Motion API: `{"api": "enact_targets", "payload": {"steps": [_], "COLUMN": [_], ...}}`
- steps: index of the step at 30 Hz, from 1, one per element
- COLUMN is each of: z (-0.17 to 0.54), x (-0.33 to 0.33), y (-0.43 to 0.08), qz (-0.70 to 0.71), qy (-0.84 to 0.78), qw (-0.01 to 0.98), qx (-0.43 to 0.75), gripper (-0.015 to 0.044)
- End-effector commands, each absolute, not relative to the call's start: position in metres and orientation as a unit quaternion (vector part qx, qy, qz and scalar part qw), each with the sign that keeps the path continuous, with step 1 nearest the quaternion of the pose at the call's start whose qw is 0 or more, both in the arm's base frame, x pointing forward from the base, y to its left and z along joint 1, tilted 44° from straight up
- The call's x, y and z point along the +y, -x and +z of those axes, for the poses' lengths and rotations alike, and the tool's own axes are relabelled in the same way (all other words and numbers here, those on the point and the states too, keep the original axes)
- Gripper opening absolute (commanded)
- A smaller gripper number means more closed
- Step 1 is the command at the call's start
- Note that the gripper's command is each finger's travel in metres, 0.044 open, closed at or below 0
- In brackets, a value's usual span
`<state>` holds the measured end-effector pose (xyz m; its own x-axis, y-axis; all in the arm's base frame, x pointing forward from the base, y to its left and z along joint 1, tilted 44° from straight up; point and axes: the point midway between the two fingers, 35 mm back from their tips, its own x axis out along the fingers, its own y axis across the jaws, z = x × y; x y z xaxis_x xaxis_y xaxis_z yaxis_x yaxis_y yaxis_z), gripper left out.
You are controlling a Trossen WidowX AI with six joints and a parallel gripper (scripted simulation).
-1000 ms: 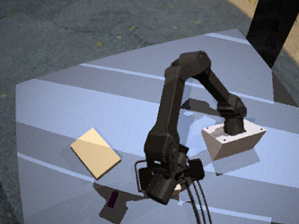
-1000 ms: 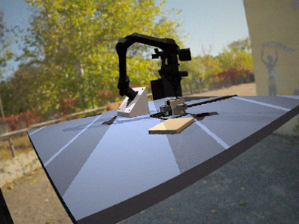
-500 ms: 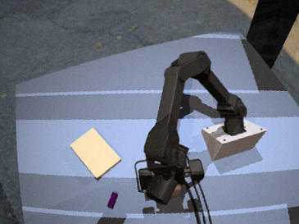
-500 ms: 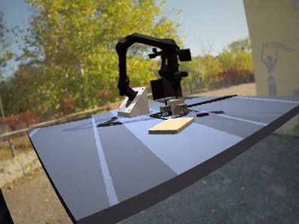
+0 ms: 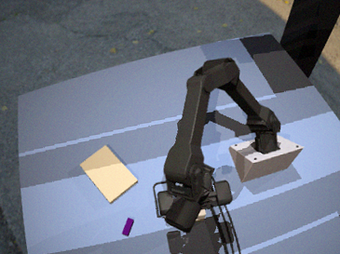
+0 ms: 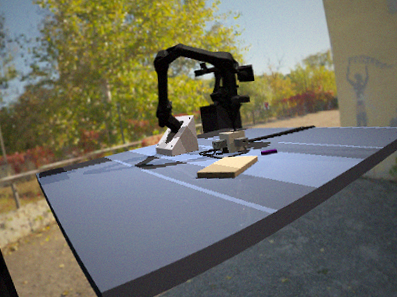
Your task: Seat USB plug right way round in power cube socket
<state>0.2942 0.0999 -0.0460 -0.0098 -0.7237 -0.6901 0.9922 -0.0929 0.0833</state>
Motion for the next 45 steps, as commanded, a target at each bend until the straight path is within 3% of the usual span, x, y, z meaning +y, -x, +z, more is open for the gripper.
{"api": "enact_targets", "payload": {"steps": [1,45], "z": [-0.0468,-0.0507], "x": [0.0986,0.0949], "y": [-0.2939,-0.2939], "qz": [-0.674,-0.674], "qy": [-0.299,-0.299], "qw": [0.637,0.638], "qx": [0.222,0.222], "gripper": [0.0000,0.0000]}}
